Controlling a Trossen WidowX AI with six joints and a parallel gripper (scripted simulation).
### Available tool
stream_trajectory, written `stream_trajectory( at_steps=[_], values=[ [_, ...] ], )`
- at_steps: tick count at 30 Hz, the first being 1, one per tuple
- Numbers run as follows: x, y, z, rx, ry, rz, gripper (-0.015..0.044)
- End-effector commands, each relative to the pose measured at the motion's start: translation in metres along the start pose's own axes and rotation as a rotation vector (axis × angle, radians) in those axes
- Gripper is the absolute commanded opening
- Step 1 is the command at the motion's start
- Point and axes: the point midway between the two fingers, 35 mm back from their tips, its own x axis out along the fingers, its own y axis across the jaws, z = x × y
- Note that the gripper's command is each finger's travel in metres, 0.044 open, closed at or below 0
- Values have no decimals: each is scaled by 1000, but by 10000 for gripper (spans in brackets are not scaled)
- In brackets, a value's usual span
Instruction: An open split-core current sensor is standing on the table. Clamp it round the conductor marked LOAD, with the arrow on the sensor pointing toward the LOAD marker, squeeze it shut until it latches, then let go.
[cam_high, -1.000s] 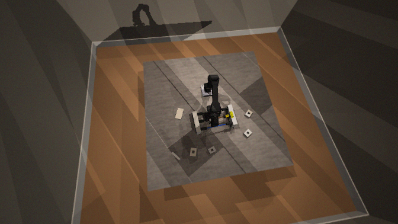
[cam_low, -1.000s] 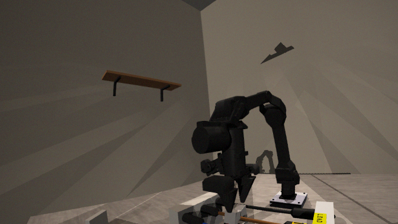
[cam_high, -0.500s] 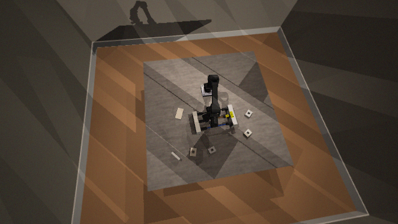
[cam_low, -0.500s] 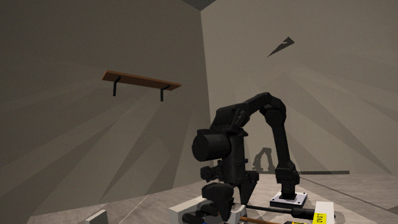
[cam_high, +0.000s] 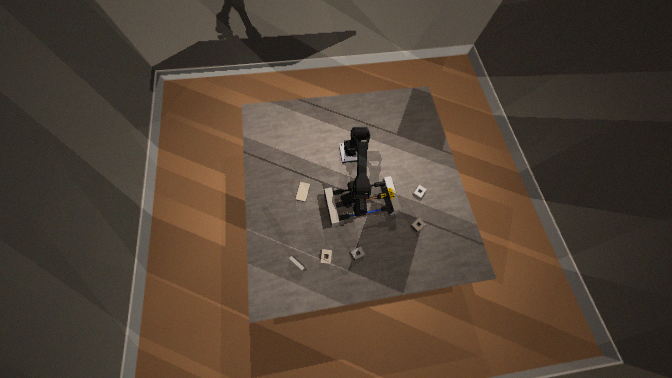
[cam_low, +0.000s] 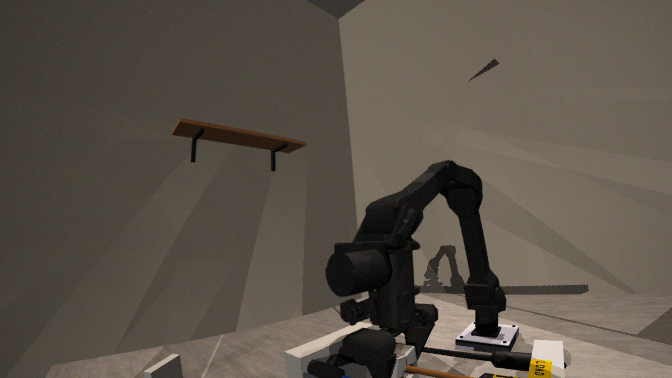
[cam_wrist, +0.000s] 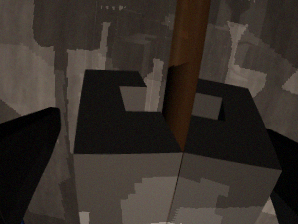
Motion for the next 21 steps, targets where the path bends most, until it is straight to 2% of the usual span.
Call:
stream_trajectory(
  at_steps=[1,11,21],
  values=[
    [9,-1,0,3,-2,-6,440],
    [21,-2,0,3,-2,-6,440],
    [16,-1,0,-1,0,-1,373]
  ],
)
